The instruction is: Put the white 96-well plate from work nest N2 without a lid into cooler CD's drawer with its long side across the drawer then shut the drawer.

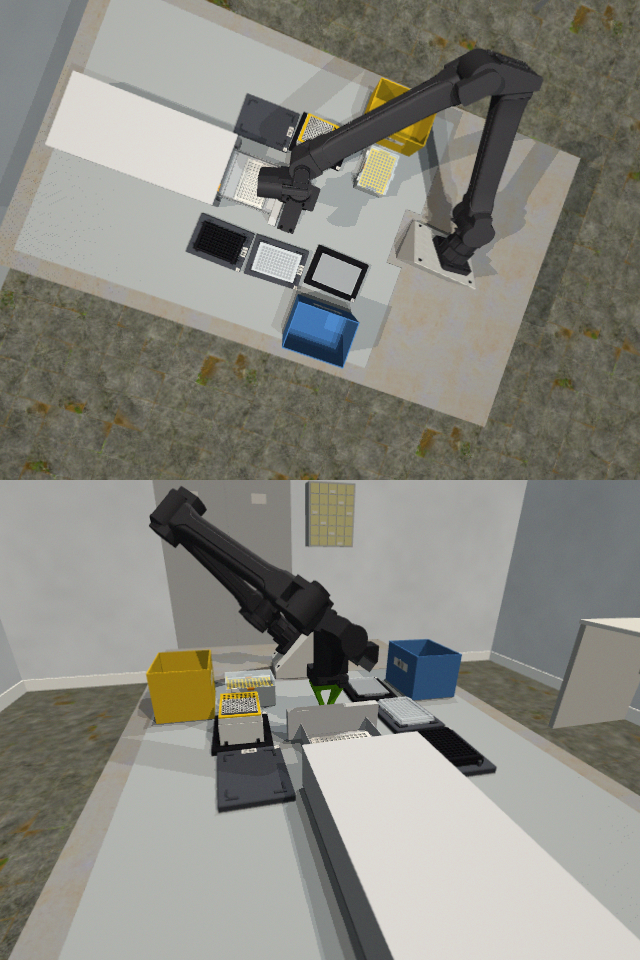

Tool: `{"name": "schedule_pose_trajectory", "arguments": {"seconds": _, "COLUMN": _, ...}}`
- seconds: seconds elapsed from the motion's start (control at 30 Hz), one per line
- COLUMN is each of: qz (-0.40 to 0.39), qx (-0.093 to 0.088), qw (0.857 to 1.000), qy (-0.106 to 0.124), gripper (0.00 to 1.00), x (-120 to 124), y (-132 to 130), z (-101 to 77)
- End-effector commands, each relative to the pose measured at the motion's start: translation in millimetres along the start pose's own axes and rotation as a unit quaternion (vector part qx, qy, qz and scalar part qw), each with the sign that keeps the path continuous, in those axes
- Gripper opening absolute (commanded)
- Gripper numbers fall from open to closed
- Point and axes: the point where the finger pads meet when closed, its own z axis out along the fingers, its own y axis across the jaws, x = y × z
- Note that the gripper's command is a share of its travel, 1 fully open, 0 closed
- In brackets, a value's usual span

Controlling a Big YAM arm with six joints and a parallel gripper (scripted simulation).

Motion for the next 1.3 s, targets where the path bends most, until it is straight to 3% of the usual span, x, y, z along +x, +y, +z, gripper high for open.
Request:
{"name": "schedule_pose_trajectory", "arguments": {"seconds": 0.0, "qz": 0.011, "qx": 0.007, "qw": 1.0, "qy": -0.004, "gripper": 0.0, "x": 1.9, "y": -25.6, "z": 2.2}}
{"name": "schedule_pose_trajectory", "arguments": {"seconds": 0.53, "qz": 0.014, "qx": 0.007, "qw": 1.0, "qy": -0.004, "gripper": 0.0, "x": 2.3, "y": -42.6, "z": 2.2}}
{"name": "schedule_pose_trajectory", "arguments": {"seconds": 1.27, "qz": 0.014, "qx": 0.007, "qw": 1.0, "qy": -0.004, "gripper": 0.0, "x": 2.2, "y": -42.6, "z": 2.2}}
